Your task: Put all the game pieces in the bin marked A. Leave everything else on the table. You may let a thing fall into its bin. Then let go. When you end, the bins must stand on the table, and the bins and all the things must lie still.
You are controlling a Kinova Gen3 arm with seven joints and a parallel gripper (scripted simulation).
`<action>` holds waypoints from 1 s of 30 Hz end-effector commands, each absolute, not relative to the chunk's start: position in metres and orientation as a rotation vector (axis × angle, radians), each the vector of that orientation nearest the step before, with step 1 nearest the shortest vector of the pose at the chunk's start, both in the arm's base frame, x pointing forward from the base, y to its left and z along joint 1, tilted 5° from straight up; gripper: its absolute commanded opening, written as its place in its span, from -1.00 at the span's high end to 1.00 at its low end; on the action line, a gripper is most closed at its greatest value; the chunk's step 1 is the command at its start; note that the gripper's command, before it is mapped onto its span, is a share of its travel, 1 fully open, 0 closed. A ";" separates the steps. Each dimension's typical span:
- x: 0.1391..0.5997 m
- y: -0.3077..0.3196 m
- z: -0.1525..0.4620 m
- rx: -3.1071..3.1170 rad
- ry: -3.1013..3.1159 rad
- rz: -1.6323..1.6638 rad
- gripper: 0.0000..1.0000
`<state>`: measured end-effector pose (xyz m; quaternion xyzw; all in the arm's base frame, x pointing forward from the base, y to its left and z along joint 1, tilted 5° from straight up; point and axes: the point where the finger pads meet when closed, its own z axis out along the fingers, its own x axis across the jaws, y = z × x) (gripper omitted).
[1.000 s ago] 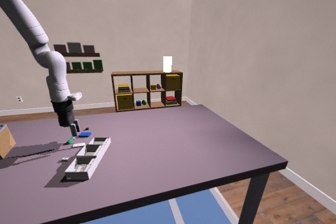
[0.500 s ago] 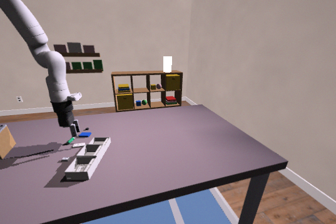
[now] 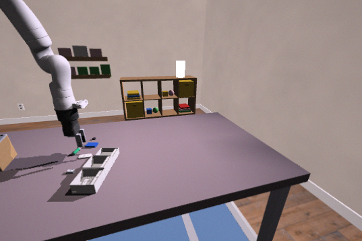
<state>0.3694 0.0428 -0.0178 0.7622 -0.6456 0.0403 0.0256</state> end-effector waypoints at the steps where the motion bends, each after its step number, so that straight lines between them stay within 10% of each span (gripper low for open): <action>1: 0.370 0.043 -0.017 2.357 -1.997 0.126 -0.57; 30: 0.367 0.041 -0.072 2.357 -1.997 0.126 -0.57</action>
